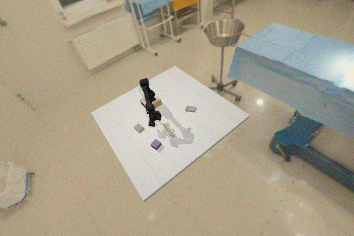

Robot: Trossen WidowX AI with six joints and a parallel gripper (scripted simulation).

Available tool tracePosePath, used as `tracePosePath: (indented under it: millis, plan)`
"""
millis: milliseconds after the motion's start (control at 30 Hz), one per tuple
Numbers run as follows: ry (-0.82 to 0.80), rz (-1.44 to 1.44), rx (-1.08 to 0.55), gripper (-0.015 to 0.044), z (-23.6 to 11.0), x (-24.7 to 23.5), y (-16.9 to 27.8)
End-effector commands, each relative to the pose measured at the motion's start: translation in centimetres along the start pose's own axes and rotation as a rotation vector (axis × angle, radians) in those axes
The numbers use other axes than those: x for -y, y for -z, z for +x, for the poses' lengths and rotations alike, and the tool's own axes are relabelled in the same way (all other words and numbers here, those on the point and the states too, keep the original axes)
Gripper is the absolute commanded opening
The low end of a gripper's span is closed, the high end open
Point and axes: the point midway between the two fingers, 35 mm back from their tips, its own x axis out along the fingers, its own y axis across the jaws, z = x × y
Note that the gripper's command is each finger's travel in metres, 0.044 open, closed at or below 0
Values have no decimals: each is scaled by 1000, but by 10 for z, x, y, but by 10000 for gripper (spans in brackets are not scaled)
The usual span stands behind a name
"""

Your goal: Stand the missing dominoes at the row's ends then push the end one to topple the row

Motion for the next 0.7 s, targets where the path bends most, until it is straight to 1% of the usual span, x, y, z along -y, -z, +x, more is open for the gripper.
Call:
tracePosePath:
  millis: [0, 333, 533, 667]
  plan:
    - [9, 5, 0, 440, 7, 1, 3]
    - [9, 5, 0, 440, 21, 1, 3]
    - [9, 5, 0, 440, 22, 1, 3]
    - [9, 5, 0, 335, 22, 1, 3]
